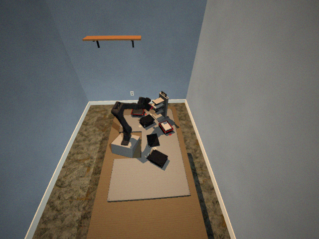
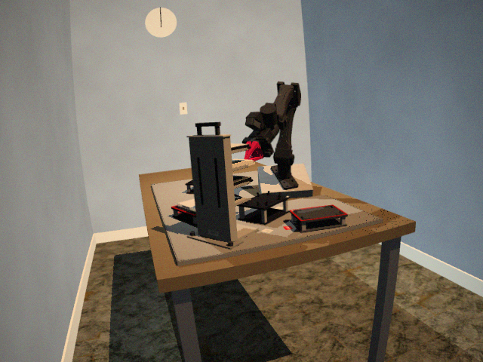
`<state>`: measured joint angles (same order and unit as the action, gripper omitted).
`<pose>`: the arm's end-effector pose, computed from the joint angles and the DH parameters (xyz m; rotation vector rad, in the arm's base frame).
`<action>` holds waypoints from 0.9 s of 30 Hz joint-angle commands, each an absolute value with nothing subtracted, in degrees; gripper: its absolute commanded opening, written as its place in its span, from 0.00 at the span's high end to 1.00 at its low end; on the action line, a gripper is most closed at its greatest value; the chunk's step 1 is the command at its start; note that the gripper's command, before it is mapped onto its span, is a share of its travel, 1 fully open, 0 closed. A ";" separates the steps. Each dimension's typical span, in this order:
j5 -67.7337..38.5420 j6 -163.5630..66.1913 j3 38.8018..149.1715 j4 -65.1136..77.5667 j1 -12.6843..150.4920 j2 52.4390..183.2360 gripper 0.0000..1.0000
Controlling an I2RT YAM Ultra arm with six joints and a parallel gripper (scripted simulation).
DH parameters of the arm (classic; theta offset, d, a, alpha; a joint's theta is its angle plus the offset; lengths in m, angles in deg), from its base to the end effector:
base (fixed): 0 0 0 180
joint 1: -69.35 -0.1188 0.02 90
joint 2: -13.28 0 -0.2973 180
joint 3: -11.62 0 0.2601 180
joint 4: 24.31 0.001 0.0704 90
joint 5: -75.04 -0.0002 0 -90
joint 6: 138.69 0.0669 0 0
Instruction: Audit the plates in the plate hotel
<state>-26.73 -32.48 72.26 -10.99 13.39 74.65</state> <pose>0.1613 0.2162 0.3433 -0.4922 1.8022 0.7010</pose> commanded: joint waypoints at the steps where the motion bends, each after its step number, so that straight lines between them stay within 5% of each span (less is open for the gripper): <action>1: -26.46 -32.89 74.29 -11.84 14.22 75.52 1.00; 27: -25.39 -33.17 77.22 -12.88 15.48 78.99 1.00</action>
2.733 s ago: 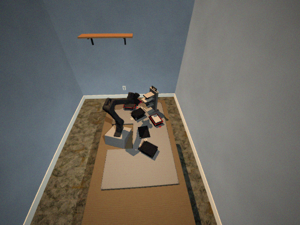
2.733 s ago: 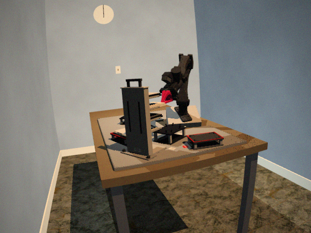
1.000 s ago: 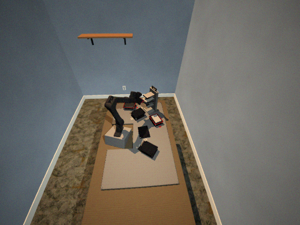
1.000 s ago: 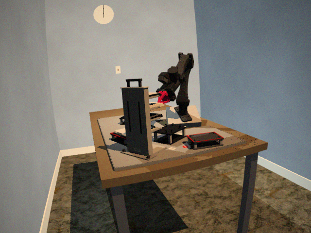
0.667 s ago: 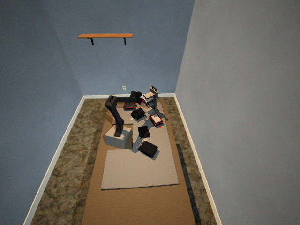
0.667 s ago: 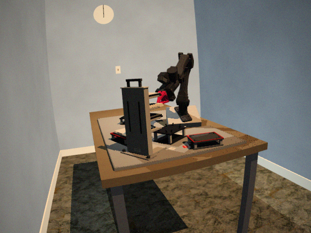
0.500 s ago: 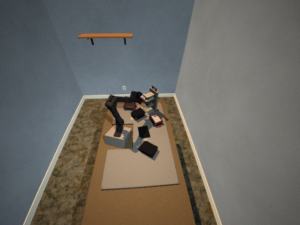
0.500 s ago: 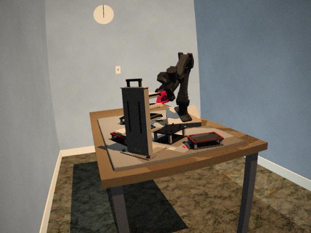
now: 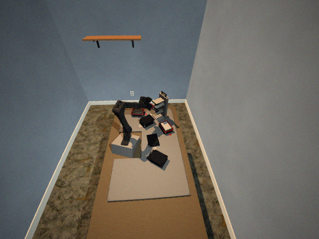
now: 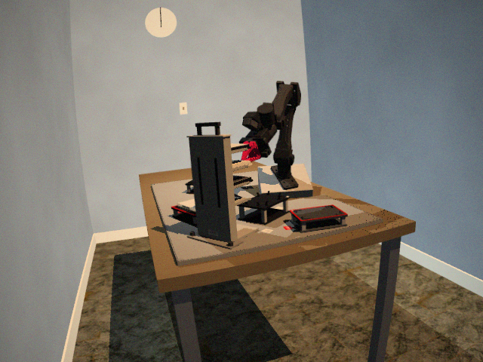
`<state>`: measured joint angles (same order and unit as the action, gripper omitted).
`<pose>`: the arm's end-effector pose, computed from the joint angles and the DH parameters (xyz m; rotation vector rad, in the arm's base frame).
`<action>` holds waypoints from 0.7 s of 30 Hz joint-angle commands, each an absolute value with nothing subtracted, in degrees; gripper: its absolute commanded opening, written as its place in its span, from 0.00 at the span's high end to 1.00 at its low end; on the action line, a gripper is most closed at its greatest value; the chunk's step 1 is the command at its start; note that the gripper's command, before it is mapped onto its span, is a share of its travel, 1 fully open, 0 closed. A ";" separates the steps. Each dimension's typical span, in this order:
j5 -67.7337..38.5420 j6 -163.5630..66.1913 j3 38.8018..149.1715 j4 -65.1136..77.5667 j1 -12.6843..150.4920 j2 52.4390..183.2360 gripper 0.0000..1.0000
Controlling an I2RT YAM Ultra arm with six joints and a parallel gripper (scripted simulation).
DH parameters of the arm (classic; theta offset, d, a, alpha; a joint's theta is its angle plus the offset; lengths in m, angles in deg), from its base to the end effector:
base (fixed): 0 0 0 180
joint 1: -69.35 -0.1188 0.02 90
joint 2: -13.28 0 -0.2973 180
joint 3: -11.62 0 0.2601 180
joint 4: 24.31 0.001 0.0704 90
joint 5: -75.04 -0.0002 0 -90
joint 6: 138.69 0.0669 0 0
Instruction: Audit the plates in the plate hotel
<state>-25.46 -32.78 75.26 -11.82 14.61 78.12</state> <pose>0.1742 0.2270 0.3500 -0.4913 1.7975 0.7050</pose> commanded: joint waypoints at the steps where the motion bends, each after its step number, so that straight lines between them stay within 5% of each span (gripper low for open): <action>1: -25.30 -33.19 77.33 -12.92 15.53 79.12 1.00; 21: -25.18 -33.21 78.16 -13.10 15.86 79.95 1.00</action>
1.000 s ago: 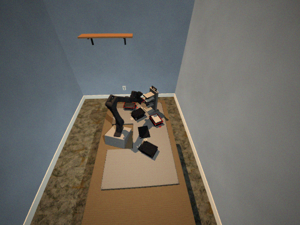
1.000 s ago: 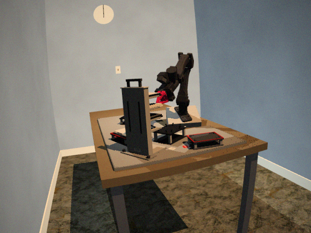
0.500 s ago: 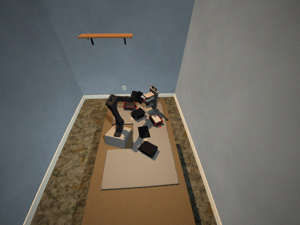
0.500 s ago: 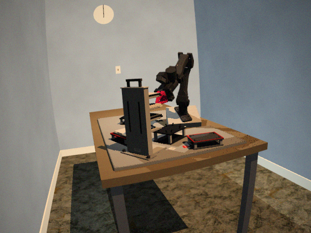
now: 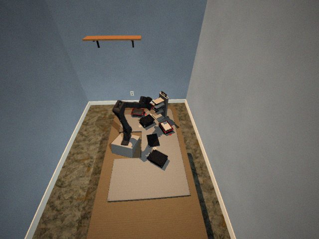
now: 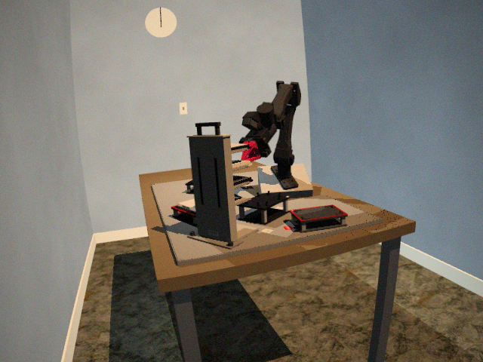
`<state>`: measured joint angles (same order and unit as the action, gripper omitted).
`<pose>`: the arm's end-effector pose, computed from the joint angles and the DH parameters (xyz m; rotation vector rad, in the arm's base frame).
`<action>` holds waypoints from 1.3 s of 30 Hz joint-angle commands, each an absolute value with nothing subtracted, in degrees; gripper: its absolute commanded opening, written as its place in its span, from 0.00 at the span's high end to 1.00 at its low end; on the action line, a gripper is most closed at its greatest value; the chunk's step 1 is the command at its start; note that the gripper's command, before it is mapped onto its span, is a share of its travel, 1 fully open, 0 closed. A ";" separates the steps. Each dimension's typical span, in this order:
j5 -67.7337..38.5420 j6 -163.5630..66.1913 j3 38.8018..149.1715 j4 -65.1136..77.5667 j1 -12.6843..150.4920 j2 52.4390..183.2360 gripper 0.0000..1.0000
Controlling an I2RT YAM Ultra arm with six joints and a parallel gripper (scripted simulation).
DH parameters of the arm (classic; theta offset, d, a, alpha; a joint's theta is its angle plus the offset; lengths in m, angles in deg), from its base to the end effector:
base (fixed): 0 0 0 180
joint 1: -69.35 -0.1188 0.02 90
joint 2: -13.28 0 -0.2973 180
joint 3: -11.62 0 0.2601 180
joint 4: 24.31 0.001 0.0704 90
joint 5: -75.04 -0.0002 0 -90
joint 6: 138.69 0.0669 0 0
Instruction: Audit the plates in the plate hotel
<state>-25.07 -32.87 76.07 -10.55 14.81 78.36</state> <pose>0.1751 0.2273 0.3515 -0.4992 1.8083 0.7012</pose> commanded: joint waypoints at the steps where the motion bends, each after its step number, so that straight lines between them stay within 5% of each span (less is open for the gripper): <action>1: -25.18 -33.21 78.16 -13.10 15.86 79.95 1.00; 39: -27.11 -32.26 71.84 -10.73 13.04 73.23 1.00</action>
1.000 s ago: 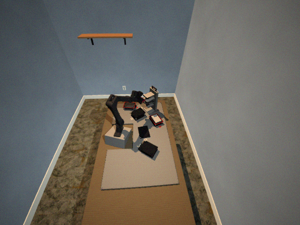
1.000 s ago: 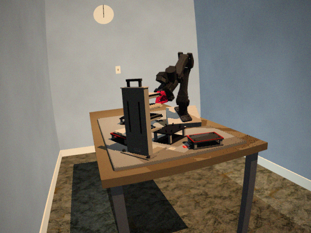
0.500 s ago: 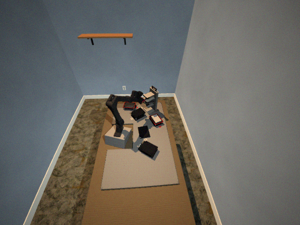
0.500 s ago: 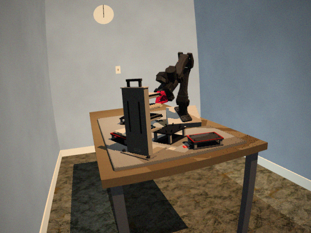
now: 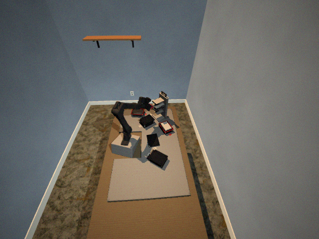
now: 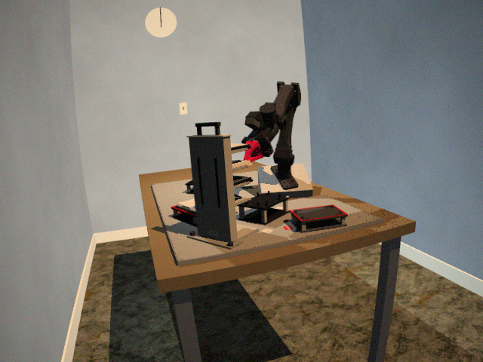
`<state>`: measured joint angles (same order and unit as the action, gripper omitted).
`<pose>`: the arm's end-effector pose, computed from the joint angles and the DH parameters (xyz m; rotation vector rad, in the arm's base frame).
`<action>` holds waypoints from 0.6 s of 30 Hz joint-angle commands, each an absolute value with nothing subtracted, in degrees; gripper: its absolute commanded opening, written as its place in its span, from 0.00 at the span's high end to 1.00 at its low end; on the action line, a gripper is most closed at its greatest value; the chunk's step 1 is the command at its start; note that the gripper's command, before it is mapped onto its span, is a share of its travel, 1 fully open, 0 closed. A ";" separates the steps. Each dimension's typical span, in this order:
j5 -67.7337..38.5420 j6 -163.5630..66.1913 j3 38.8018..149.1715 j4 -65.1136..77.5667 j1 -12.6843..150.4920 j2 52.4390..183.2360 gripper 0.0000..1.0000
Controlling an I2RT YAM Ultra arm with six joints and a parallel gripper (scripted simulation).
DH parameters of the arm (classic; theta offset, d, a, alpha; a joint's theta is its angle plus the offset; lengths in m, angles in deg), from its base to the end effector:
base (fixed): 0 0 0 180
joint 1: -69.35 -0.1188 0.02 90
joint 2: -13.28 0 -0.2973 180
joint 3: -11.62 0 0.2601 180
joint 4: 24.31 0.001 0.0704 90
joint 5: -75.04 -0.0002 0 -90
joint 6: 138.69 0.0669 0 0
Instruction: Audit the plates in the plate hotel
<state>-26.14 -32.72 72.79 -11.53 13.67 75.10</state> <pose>0.1632 0.2179 0.3461 -0.4948 1.7917 0.7091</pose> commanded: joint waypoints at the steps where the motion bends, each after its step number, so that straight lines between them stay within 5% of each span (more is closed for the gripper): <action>1: -27.25 -32.23 71.55 -10.64 12.90 72.85 1.00; 18: -29.54 -31.69 67.54 -8.83 10.55 67.19 1.00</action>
